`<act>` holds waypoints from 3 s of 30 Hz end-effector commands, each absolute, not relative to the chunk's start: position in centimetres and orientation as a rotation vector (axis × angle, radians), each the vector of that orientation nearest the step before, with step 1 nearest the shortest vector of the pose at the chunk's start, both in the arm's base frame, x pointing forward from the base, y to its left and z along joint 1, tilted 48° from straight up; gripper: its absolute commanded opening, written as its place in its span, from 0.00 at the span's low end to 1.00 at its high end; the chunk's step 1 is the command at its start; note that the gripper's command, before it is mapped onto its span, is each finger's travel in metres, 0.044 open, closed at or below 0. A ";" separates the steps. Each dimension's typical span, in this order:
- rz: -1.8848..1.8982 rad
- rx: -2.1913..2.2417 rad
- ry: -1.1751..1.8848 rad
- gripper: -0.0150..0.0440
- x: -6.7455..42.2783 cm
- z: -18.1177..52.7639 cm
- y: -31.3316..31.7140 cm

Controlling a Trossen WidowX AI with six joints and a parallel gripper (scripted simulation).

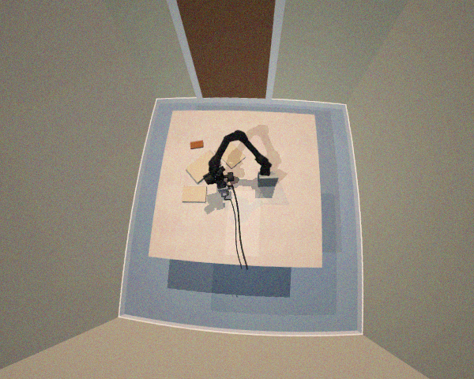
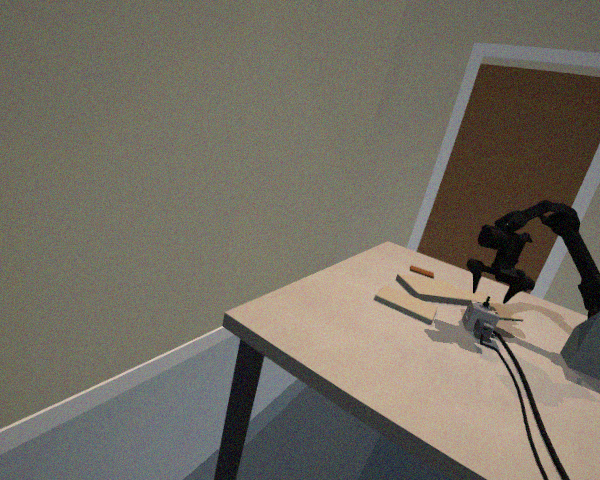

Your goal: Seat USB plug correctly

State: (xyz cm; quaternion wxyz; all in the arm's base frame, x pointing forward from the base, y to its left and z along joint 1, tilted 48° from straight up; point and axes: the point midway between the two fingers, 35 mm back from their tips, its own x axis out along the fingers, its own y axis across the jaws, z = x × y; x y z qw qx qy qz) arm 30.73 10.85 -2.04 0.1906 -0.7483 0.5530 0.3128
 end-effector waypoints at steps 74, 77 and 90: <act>0.881 -2.102 1.554 0.25 30.2 -0.3 12.7; 0.881 -2.102 1.554 0.25 30.2 -0.2 12.8; 0.756 -2.017 1.569 0.25 30.2 -0.2 12.8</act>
